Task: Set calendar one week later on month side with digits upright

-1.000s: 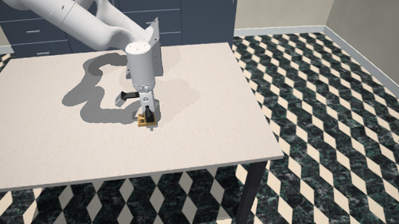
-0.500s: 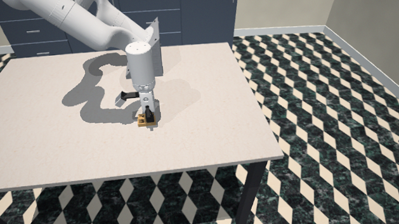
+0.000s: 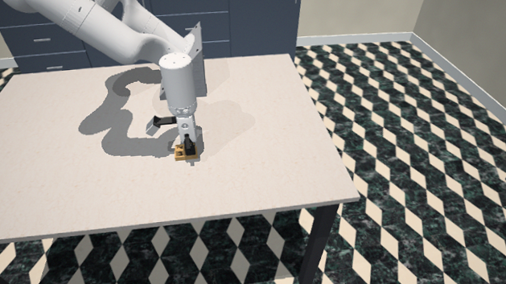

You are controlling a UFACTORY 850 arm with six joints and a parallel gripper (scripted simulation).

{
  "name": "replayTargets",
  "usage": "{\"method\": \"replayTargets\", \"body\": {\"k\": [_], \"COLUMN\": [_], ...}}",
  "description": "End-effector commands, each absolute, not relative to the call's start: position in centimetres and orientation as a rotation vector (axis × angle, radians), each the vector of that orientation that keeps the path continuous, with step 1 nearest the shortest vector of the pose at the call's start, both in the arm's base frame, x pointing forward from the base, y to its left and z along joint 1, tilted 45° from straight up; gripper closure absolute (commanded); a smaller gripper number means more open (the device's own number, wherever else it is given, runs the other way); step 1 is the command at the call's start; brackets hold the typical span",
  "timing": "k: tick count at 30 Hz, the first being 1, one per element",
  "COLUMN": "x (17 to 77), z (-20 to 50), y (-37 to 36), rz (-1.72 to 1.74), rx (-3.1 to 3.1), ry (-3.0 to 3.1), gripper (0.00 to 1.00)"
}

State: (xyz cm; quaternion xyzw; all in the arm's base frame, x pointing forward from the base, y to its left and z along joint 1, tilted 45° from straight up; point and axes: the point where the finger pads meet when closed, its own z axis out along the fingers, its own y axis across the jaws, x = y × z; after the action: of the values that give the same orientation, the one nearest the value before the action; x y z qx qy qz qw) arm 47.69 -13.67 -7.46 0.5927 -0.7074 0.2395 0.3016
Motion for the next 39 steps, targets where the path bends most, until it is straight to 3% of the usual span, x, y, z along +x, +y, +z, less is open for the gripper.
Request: {"method": "replayTargets", "body": {"k": [1,13,28,39], "x": [47.77,47.77,47.77,47.77], "z": [-7.42,-7.42,-7.42,-7.41], "y": [-13.63,-13.63,-13.63,-13.63], "rz": [0.637,0.637,0.637,0.637], "rx": [1.573,1.573,1.573,1.573], "ry": [-1.877,-1.877,-1.877,-1.877], "gripper": [0.73,0.73,0.53,0.53]}}
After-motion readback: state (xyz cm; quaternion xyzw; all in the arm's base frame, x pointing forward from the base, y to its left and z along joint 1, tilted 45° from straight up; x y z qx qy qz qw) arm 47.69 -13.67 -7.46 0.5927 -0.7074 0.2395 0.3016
